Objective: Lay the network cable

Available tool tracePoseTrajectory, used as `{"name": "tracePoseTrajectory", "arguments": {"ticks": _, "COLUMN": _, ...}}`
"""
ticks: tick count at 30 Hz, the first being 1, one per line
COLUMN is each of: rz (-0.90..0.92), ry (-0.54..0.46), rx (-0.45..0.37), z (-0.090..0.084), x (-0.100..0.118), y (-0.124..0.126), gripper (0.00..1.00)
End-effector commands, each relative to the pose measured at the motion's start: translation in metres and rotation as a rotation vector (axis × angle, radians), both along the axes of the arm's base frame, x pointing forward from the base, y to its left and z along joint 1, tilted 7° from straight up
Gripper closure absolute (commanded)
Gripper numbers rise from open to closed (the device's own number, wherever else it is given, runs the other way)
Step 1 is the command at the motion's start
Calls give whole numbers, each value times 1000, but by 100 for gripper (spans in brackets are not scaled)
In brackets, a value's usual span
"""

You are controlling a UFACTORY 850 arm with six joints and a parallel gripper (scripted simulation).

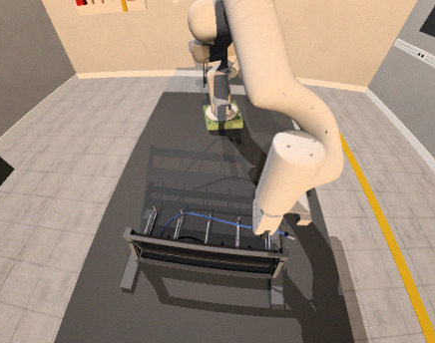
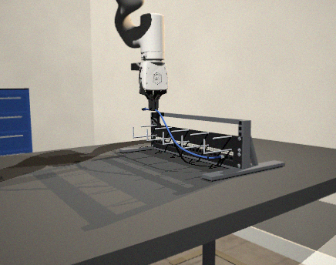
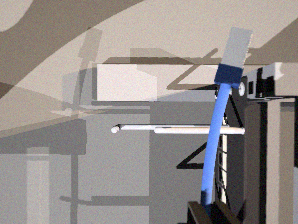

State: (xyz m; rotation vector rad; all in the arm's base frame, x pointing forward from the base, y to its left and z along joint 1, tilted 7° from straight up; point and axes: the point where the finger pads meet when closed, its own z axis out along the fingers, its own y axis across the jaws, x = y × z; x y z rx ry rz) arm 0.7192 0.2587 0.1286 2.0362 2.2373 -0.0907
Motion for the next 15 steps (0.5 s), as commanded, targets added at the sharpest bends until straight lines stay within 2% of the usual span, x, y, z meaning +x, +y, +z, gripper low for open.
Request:
{"name": "tracePoseTrajectory", "arguments": {"ticks": 1, "rz": 0, "ry": -2, "rx": 1, "z": 1, "x": 1, "y": 0, "gripper": 100}}
{"name": "tracePoseTrajectory", "arguments": {"ticks": 15, "rz": 0, "ry": -2, "rx": 1, "z": -9, "x": 1, "y": -1, "gripper": 100}}
